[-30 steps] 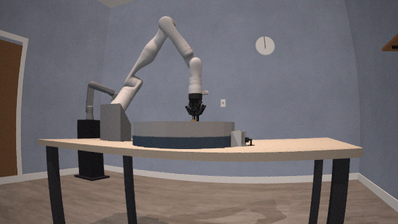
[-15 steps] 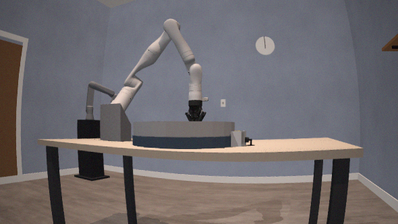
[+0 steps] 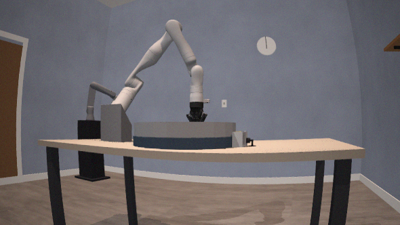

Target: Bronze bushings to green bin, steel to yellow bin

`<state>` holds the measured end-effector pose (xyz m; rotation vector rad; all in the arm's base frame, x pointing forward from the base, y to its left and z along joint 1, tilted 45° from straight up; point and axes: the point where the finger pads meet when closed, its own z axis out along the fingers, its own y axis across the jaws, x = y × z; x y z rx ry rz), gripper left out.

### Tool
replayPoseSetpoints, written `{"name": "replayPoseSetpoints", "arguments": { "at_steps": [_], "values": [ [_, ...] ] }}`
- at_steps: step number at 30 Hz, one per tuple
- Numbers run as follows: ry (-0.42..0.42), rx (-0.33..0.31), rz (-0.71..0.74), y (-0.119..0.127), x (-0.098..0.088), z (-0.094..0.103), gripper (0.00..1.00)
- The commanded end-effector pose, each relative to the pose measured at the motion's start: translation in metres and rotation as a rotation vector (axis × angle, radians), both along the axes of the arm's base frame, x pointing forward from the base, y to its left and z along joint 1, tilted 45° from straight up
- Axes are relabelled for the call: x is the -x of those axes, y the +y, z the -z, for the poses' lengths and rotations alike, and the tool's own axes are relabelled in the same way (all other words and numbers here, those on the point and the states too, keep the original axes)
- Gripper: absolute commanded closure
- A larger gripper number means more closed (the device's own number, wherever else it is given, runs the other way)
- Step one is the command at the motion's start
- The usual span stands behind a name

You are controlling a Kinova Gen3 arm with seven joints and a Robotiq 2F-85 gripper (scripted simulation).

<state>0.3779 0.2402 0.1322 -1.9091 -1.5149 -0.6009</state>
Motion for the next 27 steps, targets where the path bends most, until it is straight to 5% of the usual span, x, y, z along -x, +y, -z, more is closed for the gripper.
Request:
{"name": "replayPoseSetpoints", "arguments": {
  "at_steps": [1, 27],
  "values": [
    [0.004, -0.003, 0.003, 0.005, 0.0, 0.003, 1.0],
    [0.004, -0.003, 0.003, 0.015, 0.001, 0.011, 1.0]
  ]
}}
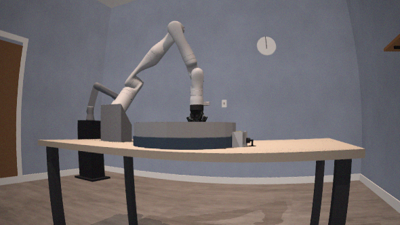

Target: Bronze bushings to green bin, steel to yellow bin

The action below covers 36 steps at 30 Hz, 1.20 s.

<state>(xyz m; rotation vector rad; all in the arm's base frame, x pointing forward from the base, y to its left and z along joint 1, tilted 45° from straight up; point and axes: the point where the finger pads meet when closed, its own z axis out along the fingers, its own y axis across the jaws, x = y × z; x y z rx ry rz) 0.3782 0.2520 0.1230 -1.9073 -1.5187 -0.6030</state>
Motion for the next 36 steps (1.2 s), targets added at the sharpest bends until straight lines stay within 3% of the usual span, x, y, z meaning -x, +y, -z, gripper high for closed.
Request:
{"name": "replayPoseSetpoints", "arguments": {
  "at_steps": [1, 36],
  "values": [
    [0.008, -0.003, 0.006, 0.0043, 0.0012, 0.0032, 1.0],
    [0.008, -0.003, 0.006, 0.0129, 0.0015, 0.0116, 1.0]
  ]
}}
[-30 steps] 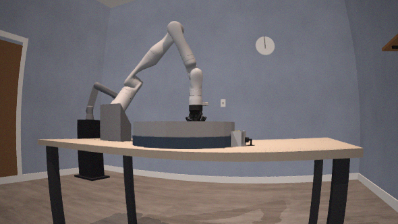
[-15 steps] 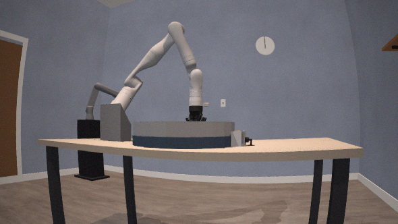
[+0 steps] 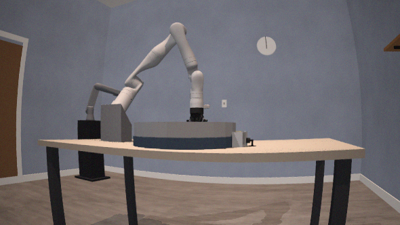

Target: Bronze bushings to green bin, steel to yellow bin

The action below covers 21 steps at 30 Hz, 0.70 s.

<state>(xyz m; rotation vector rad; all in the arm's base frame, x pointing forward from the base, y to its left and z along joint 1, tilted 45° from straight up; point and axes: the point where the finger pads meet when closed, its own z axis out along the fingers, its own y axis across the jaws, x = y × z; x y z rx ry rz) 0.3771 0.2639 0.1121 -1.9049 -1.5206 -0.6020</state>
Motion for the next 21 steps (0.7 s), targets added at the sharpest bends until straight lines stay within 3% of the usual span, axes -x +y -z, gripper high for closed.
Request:
{"name": "replayPoseSetpoints", "arguments": {
  "at_steps": [1, 21],
  "values": [
    [0.0, 0.0, 0.002, 0.0006, -0.0004, 0.0007, 1.0],
    [0.008, -0.003, 0.008, 0.0095, 0.0007, 0.0091, 1.0]
  ]
}}
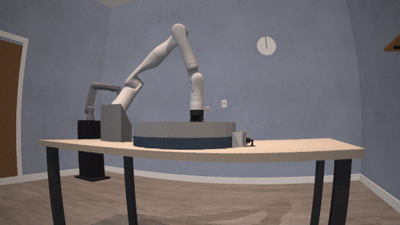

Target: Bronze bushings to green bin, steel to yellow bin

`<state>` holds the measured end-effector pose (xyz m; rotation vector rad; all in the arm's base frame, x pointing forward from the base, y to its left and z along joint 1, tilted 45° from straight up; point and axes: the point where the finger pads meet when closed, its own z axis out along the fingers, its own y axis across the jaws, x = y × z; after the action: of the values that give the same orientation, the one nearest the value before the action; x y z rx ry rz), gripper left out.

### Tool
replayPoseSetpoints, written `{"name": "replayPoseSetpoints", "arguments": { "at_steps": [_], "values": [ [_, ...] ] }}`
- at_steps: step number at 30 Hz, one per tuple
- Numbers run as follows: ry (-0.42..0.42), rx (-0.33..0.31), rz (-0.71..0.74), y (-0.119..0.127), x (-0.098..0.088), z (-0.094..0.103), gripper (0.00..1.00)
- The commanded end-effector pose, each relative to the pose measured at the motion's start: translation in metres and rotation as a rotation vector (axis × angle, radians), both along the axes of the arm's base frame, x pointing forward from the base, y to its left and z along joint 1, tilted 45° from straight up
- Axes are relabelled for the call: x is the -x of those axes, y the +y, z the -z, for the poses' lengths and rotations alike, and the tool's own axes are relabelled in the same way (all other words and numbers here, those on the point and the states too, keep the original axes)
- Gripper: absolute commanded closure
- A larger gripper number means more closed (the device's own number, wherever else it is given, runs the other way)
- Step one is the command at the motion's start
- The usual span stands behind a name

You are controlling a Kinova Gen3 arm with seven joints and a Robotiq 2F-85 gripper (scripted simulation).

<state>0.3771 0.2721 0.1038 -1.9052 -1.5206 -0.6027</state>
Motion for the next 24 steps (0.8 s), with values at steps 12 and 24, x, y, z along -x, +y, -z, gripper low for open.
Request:
{"name": "replayPoseSetpoints", "arguments": {
  "at_steps": [12, 24],
  "values": [
    [0.008, -0.003, 0.008, 0.0012, -0.0002, 0.001, 1.0],
    [0.005, -0.002, 0.005, 0.0008, -0.0001, 0.0006, 1.0]
  ]
}}
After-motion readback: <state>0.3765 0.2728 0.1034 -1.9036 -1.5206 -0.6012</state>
